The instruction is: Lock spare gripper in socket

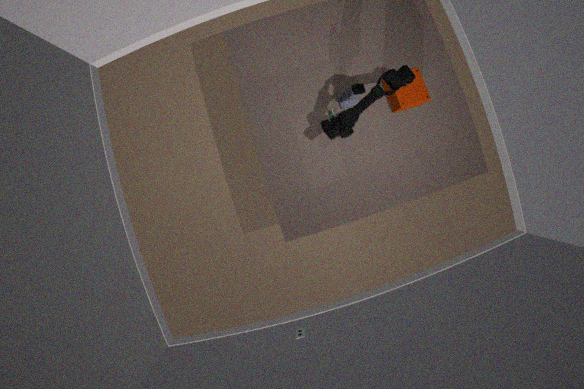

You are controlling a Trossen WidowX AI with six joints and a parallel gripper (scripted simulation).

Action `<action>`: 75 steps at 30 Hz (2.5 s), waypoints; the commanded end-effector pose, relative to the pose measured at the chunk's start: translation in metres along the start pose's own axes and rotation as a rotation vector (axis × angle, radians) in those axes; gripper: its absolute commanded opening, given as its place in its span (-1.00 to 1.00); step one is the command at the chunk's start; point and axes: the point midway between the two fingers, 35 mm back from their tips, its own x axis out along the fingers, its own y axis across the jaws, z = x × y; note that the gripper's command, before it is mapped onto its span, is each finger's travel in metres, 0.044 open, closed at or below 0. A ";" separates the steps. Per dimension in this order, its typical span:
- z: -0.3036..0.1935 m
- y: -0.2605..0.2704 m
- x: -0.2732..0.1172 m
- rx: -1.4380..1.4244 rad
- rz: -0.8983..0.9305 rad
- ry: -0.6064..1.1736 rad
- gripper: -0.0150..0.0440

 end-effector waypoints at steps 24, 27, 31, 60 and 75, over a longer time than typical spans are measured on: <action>-0.016 -0.001 -0.061 -0.001 -0.004 -0.001 -0.49; -0.016 -0.001 -0.061 -0.001 -0.004 -0.001 -0.49; -0.016 -0.002 -0.062 0.028 0.003 -0.001 -0.49; -0.008 0.076 -0.086 0.066 0.017 -0.004 -0.49; 0.004 0.084 -0.042 0.072 0.020 -0.006 -0.49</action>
